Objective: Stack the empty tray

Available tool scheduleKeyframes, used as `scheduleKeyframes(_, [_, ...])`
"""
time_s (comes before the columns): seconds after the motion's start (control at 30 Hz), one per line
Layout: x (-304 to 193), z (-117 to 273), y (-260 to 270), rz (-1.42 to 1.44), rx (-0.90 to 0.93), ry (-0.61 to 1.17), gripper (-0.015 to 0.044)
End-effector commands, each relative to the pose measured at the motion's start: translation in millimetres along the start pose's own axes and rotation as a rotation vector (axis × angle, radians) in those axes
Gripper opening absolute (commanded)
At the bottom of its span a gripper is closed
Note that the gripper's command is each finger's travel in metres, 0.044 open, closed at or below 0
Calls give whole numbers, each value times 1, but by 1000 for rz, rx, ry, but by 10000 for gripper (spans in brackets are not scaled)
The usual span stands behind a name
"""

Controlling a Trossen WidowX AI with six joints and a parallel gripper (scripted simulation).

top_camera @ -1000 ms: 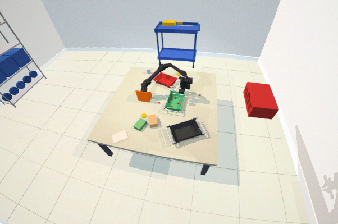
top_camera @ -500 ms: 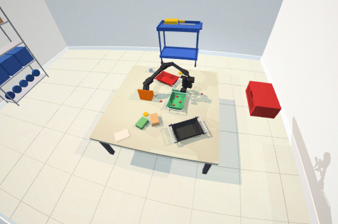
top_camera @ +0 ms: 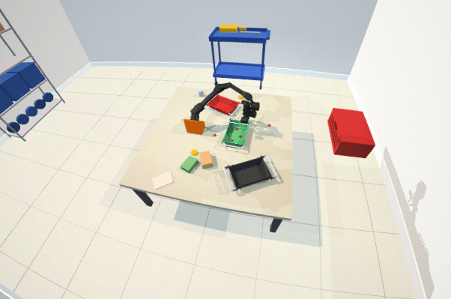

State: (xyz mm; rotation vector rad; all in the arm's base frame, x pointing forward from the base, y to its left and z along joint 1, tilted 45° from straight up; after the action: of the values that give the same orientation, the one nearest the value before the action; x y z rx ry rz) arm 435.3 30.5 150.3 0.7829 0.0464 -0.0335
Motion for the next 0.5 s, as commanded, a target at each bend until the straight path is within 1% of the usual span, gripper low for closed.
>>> scheduleKeyframes(0.0, [3, 23, -1, 3, -3, -5, 80])
scheduleKeyframes(0.13, [1, 66, -2, -4, -2, -1, 80])
scheduleKeyframes(0.2, [-1, 79, -2, -6, 0, 0, 80])
scheduleKeyframes(0.23, [2, 54, -4, -5, 0, -5, 80])
scheduleKeyframes(0.3, [5, 50, -29, -4, -6, -7, 80])
scheduleKeyframes(0.4, [7, 42, -84, -2, -17, -9, 80])
scheduleKeyframes(0.47, [6, 39, -108, 0, -20, -9, 80])
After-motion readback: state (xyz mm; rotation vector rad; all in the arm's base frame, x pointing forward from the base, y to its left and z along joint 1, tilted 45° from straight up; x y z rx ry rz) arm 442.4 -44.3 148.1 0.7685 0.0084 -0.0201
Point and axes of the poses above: the point midway between the two fingers, 35 mm back from their tips, its own z axis back along the fingers, its own y axis across the jaws, x = y × z, the point moved 10 cm from there along z, back along the fingers, and after that the axes turned 3 degrees about -z, right-handed, at the moved point
